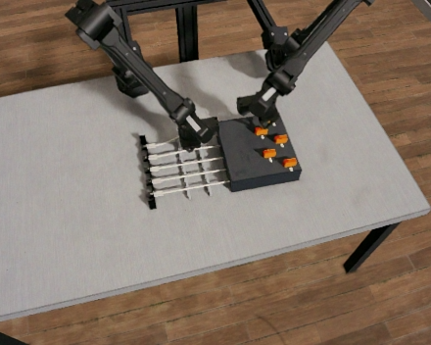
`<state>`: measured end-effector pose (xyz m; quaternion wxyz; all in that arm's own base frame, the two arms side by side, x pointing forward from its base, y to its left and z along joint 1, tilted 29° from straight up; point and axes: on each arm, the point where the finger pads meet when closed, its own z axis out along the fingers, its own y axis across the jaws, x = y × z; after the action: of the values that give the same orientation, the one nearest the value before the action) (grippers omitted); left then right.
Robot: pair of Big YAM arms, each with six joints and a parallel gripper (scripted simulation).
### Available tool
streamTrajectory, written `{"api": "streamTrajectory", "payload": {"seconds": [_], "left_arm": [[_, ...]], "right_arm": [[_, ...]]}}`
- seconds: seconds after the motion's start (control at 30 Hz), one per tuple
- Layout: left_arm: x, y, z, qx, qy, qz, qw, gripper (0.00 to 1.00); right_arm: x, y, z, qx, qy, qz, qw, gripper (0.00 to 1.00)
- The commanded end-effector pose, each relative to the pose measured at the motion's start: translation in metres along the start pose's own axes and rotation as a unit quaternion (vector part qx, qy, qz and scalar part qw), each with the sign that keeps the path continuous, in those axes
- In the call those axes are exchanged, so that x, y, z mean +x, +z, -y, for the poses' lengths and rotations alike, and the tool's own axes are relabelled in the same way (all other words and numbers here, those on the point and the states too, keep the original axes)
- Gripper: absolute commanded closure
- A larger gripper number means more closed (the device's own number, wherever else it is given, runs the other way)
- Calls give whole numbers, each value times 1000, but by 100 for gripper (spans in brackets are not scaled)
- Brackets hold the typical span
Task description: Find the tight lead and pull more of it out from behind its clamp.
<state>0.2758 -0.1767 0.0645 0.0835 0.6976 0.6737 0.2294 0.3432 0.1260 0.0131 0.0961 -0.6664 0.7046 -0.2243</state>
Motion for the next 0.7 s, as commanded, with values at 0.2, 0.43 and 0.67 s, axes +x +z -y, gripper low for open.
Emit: {"api": "streamTrajectory", "payload": {"seconds": [0.2,0.43,0.67], "left_arm": [[-5,12,-19,-4,-4,4,1000,65],[-5,23,-19,-4,-4,4,1000,65],[-5,30,-19,-4,-4,4,1000,65]], "right_arm": [[-3,-3,5,6,2,5,1000,100],[-3,-3,5,6,2,5,1000,100],[-3,-3,5,6,2,5,1000,100]]}}
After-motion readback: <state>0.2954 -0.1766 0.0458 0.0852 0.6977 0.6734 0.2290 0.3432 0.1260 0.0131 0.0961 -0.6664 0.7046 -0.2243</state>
